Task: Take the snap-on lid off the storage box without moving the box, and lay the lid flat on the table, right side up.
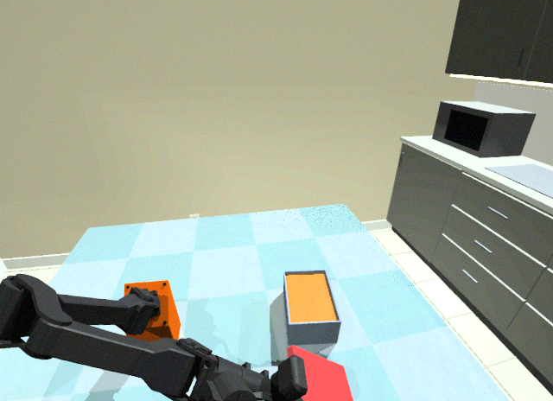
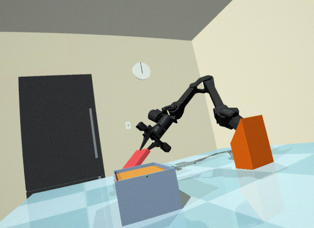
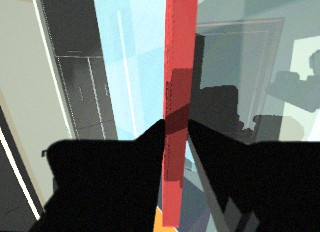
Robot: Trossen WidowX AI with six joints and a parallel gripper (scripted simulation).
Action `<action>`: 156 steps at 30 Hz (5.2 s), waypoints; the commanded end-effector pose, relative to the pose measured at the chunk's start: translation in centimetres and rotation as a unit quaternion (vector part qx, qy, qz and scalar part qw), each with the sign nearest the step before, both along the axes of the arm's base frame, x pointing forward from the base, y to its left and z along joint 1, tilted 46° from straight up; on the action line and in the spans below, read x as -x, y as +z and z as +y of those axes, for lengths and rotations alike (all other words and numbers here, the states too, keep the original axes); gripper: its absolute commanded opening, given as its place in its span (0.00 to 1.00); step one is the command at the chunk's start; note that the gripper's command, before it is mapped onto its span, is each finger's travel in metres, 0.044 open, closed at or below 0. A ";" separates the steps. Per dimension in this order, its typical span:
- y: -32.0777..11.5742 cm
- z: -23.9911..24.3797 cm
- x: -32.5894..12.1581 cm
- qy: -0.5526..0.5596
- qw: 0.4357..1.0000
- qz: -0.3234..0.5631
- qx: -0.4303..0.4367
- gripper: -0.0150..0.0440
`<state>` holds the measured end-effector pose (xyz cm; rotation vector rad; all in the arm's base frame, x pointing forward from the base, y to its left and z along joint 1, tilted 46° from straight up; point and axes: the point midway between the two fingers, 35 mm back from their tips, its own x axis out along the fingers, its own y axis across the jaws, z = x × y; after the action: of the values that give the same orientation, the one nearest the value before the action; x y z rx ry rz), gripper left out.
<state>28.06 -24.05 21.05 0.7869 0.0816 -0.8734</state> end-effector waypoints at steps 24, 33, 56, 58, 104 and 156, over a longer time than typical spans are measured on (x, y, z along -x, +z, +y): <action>-1.6 -1.6 0.2 0.001 1.000 0.001 0.000 0.25; -2.1 -2.1 0.3 0.001 1.000 0.001 0.000 0.25; -3.3 -3.4 0.6 0.001 1.000 0.001 0.000 0.25; -3.5 -3.5 0.6 0.001 1.000 0.001 0.000 0.25; -4.2 -3.7 3.0 0.001 1.000 0.002 0.000 1.00; -1.3 1.5 8.1 0.001 1.000 0.002 0.000 1.00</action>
<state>20.06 -23.06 19.06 0.7873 0.0964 -0.8760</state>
